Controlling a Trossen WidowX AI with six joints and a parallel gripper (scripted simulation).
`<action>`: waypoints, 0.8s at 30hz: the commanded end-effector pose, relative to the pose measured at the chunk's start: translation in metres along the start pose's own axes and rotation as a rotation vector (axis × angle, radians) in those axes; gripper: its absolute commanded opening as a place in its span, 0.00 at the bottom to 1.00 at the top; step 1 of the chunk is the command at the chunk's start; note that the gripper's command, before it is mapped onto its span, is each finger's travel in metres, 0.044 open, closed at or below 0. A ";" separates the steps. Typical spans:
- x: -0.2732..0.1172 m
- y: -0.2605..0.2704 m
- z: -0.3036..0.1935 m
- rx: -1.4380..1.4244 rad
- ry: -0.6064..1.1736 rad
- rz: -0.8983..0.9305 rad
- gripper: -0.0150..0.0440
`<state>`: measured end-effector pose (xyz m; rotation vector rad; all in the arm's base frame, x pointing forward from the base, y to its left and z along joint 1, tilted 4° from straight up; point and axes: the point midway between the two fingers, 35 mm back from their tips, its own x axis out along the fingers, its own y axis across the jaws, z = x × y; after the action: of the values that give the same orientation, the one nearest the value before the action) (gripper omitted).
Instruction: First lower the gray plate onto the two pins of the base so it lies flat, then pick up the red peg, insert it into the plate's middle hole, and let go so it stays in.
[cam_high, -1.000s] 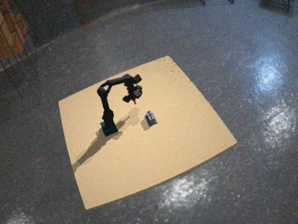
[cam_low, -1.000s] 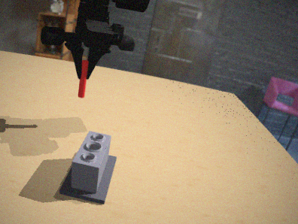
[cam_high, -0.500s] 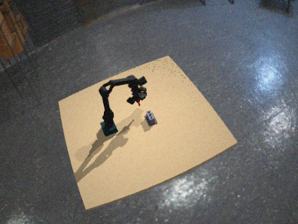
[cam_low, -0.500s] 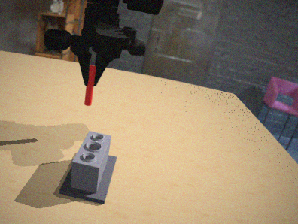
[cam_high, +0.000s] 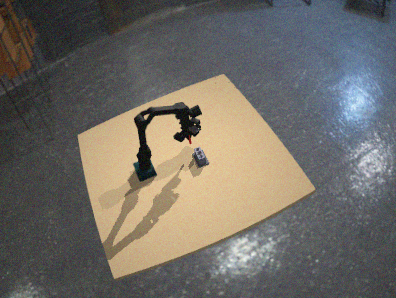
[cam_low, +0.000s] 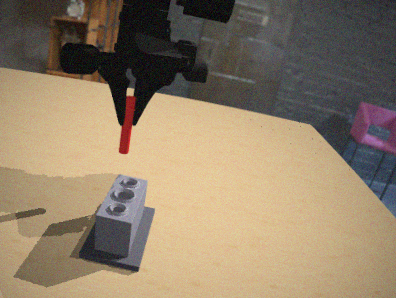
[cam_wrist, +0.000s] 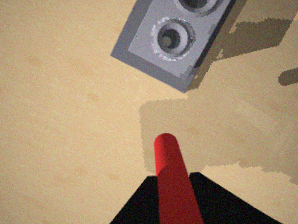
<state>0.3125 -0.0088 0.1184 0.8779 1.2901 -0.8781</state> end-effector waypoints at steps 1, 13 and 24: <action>-0.001 -0.001 0.014 -0.003 0.003 0.004 0.25; -0.001 -0.010 0.050 -0.003 -0.003 0.004 0.25; -0.002 -0.022 0.083 -0.003 -0.009 0.003 0.25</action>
<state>0.3256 -0.0827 0.1236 0.8718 1.2810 -0.8835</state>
